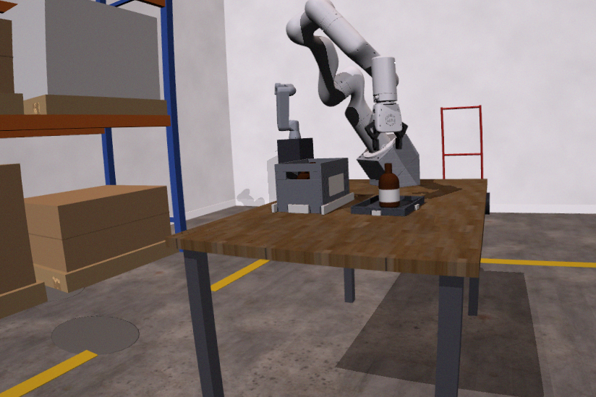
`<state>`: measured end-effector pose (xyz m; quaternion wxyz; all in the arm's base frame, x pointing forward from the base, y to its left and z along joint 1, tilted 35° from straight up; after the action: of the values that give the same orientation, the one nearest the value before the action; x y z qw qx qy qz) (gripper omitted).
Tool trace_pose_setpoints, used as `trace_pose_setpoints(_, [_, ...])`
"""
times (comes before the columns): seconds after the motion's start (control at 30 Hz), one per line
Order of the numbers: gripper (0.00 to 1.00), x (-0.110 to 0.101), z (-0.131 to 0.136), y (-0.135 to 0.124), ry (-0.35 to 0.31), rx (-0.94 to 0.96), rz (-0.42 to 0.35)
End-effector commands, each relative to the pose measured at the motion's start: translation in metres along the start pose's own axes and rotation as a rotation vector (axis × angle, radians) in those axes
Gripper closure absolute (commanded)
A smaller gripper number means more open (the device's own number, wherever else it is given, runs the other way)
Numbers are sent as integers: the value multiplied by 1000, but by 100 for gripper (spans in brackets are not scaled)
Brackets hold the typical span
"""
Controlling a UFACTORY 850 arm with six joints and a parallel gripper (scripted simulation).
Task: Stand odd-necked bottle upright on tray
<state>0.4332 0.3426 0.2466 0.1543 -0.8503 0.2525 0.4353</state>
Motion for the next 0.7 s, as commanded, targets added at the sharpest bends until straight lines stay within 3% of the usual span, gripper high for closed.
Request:
trace_pose_setpoints(0.0, [0,-13,0,0,0,0,-1])
trace_pose_setpoints(0.67, [0,-26,0,0,0,0,-1])
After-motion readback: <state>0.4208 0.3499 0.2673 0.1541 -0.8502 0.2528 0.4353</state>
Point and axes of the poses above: the point where the finger pads meet when closed, its own x axis out along the fingers, its own z axis across the jaws, y = z × x, the point moved 7 cm from there along -x, back along the fingers, and after that the axes turned 1 degree about x, right-handed, at the moved point
